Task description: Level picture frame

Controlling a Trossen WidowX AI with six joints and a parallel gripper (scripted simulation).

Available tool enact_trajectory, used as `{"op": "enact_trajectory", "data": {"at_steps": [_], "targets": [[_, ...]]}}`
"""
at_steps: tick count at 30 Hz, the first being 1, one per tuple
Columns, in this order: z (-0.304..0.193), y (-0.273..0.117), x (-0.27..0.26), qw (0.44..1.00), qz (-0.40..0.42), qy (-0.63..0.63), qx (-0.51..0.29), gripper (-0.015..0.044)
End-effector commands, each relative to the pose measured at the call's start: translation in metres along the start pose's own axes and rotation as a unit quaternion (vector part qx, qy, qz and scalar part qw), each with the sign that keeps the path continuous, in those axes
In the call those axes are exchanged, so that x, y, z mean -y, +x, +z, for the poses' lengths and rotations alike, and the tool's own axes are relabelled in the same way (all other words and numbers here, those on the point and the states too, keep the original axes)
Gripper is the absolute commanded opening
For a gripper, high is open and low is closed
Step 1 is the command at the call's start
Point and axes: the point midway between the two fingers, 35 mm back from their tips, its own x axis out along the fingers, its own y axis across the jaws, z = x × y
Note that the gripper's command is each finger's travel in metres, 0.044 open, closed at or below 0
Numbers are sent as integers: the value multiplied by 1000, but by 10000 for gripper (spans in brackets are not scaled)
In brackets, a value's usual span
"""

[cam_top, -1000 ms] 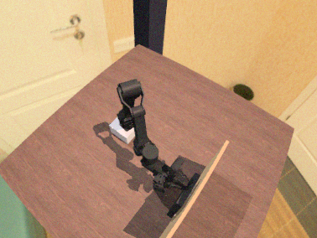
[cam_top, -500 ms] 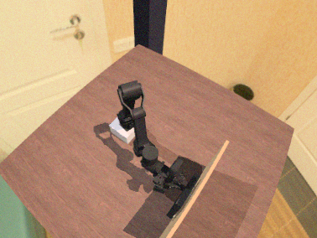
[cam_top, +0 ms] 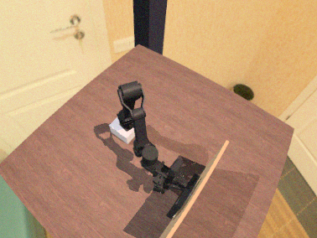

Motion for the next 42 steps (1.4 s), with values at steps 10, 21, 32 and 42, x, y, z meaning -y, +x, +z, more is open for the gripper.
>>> {"op": "enact_trajectory", "data": {"at_steps": [10, 21, 32, 42], "targets": [[0, 0, 1, 1000, 0, 8, 0, 0], [0, 0, -1, 998, 0, 55, 0, 0], [0, 0, -1, 996, 0, 86, 0, 0], [1, 0, -2, 994, 0, 110, 0, 0]]}}
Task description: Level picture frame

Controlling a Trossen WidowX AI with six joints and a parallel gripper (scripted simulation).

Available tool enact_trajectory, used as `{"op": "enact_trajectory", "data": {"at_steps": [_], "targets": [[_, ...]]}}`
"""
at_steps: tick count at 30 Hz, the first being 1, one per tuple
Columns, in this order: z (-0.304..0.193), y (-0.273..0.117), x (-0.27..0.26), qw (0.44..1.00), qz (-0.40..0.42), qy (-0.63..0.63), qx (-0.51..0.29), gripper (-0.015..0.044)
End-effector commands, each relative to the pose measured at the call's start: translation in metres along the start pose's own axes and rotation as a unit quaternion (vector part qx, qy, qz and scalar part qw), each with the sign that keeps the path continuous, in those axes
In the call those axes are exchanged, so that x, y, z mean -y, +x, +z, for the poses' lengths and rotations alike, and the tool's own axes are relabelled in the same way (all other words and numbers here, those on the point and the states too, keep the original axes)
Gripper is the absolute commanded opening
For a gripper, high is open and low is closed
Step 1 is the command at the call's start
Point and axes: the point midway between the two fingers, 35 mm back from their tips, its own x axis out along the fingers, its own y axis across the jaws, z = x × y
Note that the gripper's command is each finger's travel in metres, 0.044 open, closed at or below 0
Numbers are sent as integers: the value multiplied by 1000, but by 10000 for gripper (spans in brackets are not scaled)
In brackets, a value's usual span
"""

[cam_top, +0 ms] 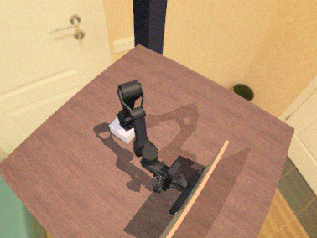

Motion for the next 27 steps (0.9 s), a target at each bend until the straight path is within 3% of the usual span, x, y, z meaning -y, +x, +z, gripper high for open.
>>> {"op": "enact_trajectory", "data": {"at_steps": [1, 20, 27], "targets": [[0, 0, 0, 1000, -1, 11, 0, 0], [1, 0, -1, 998, -1, 60, -1, 0], [0, 0, -1, 999, 0, 52, 0, 184]]}}
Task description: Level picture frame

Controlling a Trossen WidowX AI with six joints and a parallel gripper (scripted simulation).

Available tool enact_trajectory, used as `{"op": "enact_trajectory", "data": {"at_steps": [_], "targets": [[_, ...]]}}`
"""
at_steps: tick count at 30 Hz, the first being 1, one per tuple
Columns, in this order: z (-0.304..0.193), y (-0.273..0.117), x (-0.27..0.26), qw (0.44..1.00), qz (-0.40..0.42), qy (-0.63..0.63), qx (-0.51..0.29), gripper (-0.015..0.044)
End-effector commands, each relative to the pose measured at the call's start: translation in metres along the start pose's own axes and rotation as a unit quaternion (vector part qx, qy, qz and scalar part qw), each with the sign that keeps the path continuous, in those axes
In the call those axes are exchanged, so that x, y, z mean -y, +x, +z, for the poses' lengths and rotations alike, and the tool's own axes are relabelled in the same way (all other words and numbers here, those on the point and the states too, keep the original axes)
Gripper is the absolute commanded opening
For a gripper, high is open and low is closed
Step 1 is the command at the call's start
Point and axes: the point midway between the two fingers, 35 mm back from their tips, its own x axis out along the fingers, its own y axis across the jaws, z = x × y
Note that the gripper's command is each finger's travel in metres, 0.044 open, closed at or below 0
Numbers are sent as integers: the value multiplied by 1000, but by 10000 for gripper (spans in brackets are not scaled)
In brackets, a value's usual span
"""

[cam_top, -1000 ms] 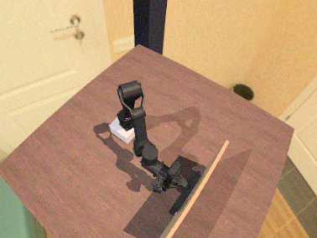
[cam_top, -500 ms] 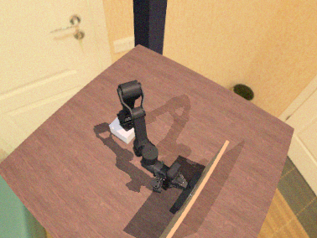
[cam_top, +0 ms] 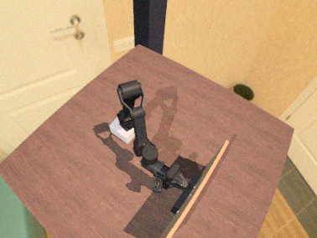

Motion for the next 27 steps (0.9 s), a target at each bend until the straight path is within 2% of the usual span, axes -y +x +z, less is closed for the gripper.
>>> {"op": "enact_trajectory", "data": {"at_steps": [1, 3, 7, 14, 20, 27], "targets": [[0, 0, 0, 1000, 0, -2, 0, 210], [0, 0, 0, 1000, 0, -2, 0, 260], [1, -2, 0, 1000, 0, -6, 0, 260], [3, -91, 7, 990, -4, -143, -3, 260], [7, -98, 3, 990, -4, -144, 4, 260], [9, -153, -22, 988, -7, -152, 0, 260]]}}
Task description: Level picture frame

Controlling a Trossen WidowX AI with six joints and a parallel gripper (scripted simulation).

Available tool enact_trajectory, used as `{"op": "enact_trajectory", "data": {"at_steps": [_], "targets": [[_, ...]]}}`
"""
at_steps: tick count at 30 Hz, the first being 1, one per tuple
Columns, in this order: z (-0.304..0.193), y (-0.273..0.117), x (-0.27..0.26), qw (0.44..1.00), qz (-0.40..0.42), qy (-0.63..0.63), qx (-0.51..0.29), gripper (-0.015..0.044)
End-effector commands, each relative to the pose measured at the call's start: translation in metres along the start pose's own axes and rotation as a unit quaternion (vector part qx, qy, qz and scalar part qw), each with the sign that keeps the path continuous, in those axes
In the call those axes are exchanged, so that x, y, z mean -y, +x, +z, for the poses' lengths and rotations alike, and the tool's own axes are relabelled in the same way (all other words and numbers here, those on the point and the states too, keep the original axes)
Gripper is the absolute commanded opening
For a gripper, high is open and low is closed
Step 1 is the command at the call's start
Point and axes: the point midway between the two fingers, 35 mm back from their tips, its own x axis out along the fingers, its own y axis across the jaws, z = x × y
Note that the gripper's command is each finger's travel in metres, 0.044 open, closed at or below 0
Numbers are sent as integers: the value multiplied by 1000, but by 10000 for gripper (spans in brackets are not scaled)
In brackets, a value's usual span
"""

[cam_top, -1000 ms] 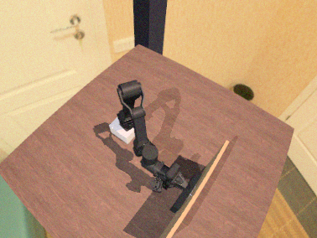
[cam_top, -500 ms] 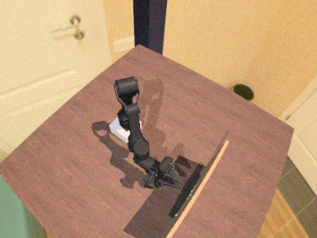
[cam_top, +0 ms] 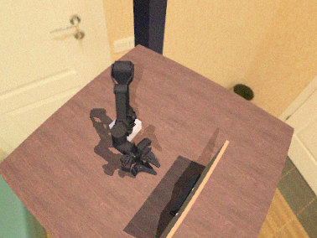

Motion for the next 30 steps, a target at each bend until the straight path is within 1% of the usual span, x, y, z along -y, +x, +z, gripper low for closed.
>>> {"op": "enact_trajectory", "data": {"at_steps": [1, 6, 30], "targets": [[-4, -27, -7, 1000, -4, -1, -5, 260], [-12, -58, -17, 1000, -5, -5, -9, 260], [-12, -59, -17, 1000, -4, -5, -9, 260]]}}
